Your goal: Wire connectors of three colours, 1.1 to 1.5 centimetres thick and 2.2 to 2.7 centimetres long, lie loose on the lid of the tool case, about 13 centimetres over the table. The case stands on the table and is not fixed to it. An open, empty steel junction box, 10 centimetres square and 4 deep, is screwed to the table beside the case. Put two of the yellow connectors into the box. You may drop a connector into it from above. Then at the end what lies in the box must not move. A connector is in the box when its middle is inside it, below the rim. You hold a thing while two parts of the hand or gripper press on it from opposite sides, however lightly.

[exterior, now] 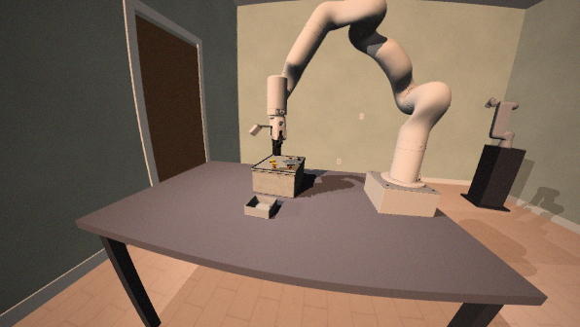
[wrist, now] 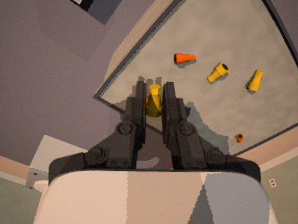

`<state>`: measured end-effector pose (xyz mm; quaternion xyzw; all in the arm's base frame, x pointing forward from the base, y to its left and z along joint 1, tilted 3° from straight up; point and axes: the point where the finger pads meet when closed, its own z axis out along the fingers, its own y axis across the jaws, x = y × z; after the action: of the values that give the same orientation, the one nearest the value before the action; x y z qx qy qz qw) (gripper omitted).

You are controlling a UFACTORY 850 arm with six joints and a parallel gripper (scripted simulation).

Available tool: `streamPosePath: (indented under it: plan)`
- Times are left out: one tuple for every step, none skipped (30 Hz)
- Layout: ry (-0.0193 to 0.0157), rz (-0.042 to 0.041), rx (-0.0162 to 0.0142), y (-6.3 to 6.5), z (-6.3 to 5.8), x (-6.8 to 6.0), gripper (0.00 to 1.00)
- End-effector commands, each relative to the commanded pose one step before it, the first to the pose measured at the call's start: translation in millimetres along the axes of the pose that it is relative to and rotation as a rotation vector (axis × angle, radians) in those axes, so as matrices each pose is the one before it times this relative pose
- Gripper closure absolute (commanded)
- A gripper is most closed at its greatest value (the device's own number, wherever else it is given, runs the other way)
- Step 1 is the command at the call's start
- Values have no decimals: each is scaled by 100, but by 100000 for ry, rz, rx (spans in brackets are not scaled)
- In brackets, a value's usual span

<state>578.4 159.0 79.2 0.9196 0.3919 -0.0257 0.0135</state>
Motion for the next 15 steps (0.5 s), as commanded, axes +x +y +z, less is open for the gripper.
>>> streamPosePath:
  plan:
    - [26,77,-224,-2558,-71,3074,98]
    - [0,0,0,-707,0,772,98]
    - [0,0,0,-714,0,780,98]
    - [0,0,0,-711,0,776,98]
    - [0,0,0,-675,0,738,98]
    - [0,0,0,-636,0,696,98]
    - [0,0,0,0,0,0,98]
    - [0,0,0,0,0,0,98]
    - [0,0,0,-598,0,654,98]
    - [0,0,0,-561,0,613,98]
    - [0,0,0,-523,0,571,98]
    - [0,0,0,-485,0,530,98]
    - [0,0,0,-448,0,490,98]
    - [0,0,0,-412,0,450,98]
    - [0,0,0,-376,0,411,98]
